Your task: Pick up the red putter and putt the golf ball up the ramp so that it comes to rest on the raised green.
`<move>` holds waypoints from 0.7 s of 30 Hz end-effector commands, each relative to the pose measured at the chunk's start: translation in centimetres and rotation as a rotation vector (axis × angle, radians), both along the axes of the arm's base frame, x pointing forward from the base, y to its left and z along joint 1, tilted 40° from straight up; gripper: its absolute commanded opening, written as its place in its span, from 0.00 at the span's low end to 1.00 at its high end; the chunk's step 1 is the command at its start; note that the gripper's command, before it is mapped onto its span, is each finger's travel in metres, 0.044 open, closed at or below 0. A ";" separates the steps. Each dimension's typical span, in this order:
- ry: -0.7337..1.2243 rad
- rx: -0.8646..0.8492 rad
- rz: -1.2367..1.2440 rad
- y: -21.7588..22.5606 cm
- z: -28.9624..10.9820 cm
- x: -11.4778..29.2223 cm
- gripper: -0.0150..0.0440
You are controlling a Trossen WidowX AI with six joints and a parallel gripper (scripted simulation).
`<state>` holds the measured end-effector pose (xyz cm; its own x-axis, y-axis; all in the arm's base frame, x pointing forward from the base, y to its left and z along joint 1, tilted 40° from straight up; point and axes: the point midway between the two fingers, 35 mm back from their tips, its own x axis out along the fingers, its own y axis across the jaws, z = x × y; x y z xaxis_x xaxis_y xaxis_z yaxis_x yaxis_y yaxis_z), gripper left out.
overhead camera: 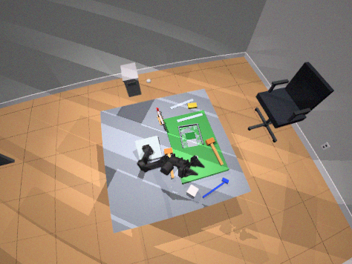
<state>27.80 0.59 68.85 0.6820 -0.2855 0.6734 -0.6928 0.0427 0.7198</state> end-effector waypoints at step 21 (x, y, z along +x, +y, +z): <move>0.832 -0.841 -0.056 14.3 -25.8 18.2 1.00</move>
<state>45.22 13.55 45.94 0.9955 -0.0284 0.0902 -0.0490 0.6615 0.7483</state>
